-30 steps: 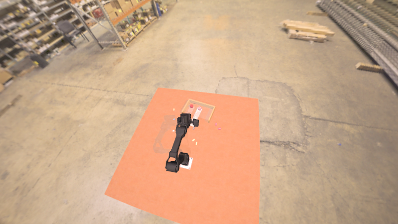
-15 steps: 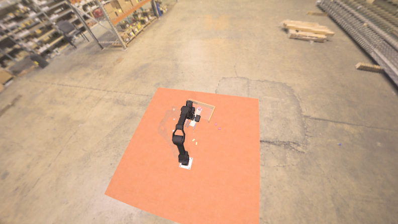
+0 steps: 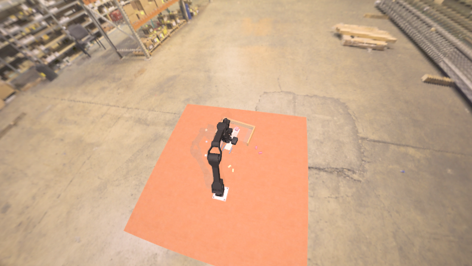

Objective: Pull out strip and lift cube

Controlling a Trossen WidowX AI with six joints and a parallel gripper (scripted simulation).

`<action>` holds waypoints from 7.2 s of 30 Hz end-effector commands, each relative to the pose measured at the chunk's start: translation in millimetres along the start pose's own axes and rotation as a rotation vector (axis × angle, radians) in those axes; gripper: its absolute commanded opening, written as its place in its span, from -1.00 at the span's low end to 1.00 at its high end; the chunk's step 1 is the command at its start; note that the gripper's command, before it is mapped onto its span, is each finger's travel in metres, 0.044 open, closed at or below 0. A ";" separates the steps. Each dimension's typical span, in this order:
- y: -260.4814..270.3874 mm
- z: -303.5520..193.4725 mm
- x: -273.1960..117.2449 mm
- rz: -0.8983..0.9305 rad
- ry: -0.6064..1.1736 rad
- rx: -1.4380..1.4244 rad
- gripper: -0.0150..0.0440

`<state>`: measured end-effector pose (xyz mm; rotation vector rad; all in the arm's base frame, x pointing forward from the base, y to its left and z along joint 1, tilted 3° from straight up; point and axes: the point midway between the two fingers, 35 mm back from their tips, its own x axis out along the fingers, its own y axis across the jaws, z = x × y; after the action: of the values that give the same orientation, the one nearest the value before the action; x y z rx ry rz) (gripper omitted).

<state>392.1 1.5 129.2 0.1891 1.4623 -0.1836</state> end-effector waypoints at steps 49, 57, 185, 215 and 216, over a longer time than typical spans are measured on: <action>4.7 -4.1 69.5 -0.001 0.017 0.006 -0.49; 4.7 -4.1 69.6 -0.001 0.017 0.006 -0.49; 5.7 -81.7 77.2 -0.001 0.023 0.006 -0.49; 6.7 -127.5 76.7 0.000 0.027 0.006 -0.49; 6.8 -128.9 76.7 0.000 0.027 0.006 -0.49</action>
<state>288.9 35.6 47.4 0.1993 1.4575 -0.1842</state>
